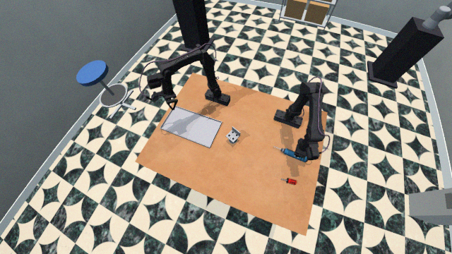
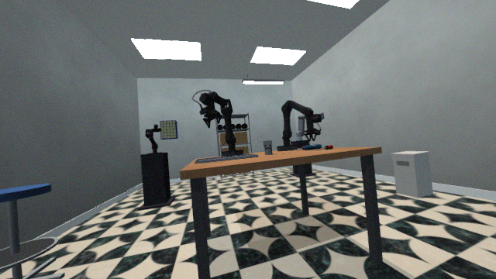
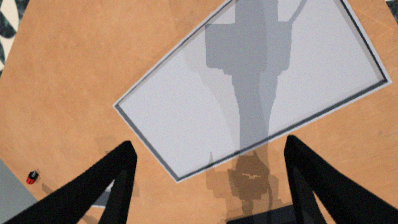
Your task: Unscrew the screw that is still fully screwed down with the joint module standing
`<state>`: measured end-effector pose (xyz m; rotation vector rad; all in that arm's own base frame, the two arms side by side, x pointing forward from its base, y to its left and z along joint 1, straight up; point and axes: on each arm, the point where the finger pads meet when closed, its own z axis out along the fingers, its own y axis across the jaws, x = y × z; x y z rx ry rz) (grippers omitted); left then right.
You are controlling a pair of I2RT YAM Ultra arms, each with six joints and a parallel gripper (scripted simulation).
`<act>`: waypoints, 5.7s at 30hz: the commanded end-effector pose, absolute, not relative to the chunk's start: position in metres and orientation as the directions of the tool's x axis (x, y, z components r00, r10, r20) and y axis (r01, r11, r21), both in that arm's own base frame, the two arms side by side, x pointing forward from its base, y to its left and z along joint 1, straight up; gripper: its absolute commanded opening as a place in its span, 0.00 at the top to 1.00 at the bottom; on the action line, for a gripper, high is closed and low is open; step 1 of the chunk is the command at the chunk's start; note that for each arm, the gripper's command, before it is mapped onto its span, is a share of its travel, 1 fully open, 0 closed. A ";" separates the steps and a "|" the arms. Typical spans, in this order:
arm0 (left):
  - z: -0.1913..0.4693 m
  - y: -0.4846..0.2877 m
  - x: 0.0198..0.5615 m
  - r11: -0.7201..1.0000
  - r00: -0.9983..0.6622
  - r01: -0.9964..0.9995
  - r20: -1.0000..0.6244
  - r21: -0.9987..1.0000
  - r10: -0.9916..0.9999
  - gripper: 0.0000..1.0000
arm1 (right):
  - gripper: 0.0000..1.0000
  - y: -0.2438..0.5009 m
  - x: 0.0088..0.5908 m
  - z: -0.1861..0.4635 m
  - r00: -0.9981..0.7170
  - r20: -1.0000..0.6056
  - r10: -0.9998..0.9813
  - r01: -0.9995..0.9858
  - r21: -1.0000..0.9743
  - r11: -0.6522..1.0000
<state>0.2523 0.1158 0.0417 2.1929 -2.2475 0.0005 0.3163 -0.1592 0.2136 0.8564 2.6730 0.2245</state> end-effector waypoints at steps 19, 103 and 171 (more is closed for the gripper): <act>0.057 0.121 0.266 0.049 -0.046 -0.997 -0.043 -0.053 -0.998 0.35 | 0.14 -0.100 0.358 0.214 -0.876 -0.420 0.236 0.095 0.331 0.939; 0.057 0.121 0.266 0.049 -0.046 -0.997 -0.043 -0.053 -0.998 0.35 | 0.14 0.194 0.291 0.169 0.053 -0.968 -0.245 -0.999 -0.048 -0.024; 0.057 0.121 0.266 0.049 -0.046 -0.997 -0.043 -0.053 -0.998 0.35 | 0.14 0.189 0.283 0.080 0.039 -0.973 -0.228 -0.999 -0.034 -0.023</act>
